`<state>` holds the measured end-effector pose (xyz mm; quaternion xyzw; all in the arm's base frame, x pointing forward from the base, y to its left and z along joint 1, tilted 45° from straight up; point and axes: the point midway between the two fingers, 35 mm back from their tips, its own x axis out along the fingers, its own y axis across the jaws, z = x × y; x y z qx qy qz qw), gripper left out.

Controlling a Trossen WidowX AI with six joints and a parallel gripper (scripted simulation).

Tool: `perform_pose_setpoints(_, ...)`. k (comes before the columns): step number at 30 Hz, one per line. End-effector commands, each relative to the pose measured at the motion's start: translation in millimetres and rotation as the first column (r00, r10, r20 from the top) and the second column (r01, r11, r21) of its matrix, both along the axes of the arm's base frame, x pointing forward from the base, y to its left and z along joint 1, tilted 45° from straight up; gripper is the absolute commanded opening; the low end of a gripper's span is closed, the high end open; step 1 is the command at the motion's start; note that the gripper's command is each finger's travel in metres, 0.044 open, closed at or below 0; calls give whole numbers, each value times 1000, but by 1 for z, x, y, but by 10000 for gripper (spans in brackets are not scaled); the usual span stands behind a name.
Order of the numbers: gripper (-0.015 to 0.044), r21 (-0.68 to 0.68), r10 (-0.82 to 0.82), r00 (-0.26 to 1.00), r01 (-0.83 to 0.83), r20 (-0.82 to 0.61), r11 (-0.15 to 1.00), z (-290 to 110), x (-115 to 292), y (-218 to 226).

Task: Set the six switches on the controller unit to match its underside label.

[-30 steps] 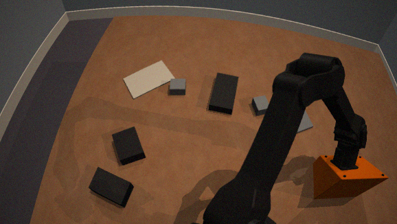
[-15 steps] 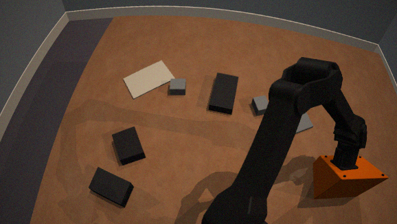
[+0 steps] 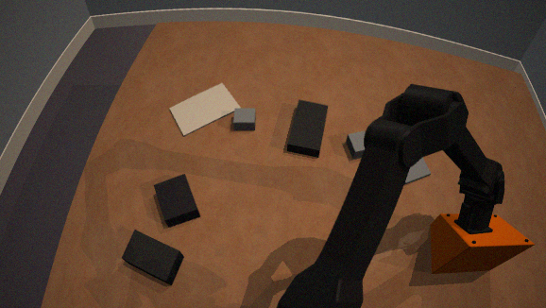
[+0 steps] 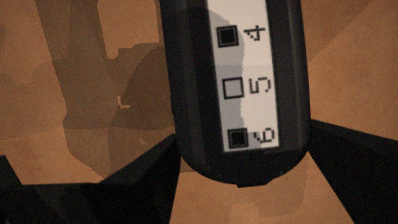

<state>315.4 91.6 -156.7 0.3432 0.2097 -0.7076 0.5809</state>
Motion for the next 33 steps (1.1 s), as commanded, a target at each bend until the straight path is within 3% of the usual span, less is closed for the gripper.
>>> perform_pose_setpoints(1, 338, -5, 3, 1000, -3, 0, 1000, -2, 1, -2)
perform_pose_setpoints(33, 338, -6, 3, 1000, -3, 1, 1000, -24, 1, -14)
